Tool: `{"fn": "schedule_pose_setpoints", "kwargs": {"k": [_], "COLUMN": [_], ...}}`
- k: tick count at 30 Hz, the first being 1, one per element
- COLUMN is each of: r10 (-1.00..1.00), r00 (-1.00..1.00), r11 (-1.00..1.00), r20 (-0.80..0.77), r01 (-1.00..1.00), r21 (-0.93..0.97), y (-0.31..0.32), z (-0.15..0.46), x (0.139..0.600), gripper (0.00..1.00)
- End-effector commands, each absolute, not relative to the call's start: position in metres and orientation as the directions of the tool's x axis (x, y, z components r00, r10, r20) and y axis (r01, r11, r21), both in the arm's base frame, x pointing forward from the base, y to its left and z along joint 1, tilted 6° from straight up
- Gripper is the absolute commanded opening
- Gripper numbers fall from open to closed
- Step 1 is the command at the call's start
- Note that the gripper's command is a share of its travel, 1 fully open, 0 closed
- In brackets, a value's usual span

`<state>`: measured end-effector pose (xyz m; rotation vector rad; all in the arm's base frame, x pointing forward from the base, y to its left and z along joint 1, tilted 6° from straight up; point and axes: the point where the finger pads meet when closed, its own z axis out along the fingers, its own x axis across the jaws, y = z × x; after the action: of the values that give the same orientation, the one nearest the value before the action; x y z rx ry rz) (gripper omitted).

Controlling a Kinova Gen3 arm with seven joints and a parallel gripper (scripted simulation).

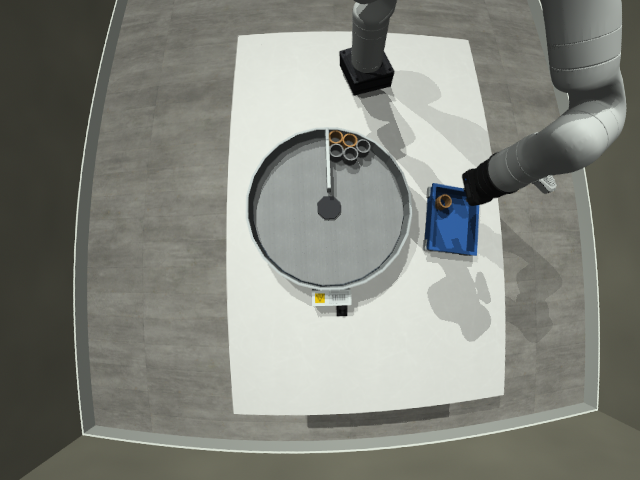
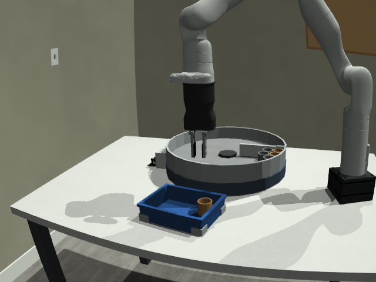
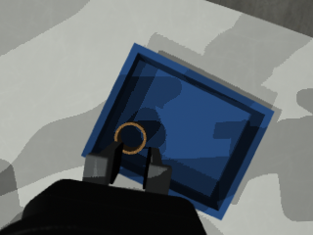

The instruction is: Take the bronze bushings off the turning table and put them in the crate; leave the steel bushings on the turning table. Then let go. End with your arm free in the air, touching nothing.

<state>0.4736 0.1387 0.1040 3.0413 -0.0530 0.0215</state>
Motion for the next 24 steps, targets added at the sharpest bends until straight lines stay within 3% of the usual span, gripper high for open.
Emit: {"fn": "schedule_pose_setpoints", "kwargs": {"k": [1,19,24], "r10": [-0.034,-0.034,-0.034], "r00": [0.999,0.999,0.999], "r11": [-0.995,-0.995,-0.995], "r20": [0.018,0.018,0.018], "r01": [-0.035,-0.035,-0.036], "r21": [0.099,0.099,0.098], "y": [0.139,0.139,0.096], "z": [0.105,0.105,0.103], "x": [0.474,0.474,0.439], "gripper": [0.47,0.47,0.45]}}
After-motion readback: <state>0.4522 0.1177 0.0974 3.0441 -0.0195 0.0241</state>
